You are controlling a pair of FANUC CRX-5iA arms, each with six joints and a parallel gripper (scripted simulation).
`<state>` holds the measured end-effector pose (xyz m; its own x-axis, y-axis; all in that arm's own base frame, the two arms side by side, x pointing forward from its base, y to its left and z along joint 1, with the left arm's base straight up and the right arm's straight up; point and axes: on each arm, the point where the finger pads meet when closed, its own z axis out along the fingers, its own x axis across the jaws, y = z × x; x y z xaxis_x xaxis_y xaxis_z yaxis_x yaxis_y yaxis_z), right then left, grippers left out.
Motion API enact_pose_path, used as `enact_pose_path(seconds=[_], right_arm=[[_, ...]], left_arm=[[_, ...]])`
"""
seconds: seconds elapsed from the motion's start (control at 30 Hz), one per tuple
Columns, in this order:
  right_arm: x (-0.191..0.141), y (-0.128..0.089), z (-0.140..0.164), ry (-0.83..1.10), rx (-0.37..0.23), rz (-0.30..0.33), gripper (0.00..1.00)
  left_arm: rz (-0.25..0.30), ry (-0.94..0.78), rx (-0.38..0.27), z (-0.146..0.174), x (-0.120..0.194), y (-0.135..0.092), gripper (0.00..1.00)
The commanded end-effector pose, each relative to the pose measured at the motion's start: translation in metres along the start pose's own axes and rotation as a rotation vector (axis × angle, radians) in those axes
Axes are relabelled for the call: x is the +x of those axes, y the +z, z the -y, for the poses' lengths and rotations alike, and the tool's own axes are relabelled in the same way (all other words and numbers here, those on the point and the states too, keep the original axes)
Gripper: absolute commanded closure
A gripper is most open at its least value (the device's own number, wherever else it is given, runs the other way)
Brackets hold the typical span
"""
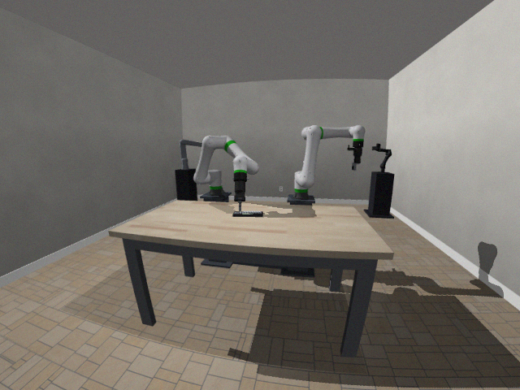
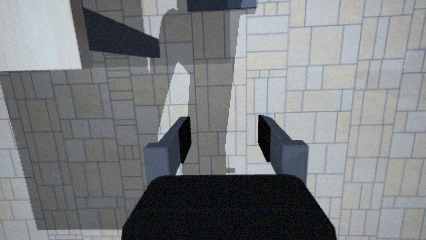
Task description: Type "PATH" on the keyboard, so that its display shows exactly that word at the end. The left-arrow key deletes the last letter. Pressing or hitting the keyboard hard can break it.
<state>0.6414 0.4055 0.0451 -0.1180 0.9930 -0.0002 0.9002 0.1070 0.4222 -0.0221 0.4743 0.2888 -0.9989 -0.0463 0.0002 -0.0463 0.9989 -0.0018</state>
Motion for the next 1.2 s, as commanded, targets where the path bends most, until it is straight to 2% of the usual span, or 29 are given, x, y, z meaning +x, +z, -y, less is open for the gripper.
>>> enact_pose_path(seconds=[0.0,0.67,1.17], right_arm=[[0.001,-0.002,-0.002,0.000,-0.003,-0.001,1.00],[0.051,-0.002,-0.002,0.000,-0.003,-0.001,1.00],[0.054,0.001,0.000,0.000,-0.003,-0.001,1.00]], left_arm=[[0.000,0.000,-0.002,0.000,0.000,-0.001,0.00],[0.000,0.000,-0.002,0.000,0.000,-0.001,0.00],[0.000,0.000,-0.002,0.000,0.000,-0.001,0.00]])
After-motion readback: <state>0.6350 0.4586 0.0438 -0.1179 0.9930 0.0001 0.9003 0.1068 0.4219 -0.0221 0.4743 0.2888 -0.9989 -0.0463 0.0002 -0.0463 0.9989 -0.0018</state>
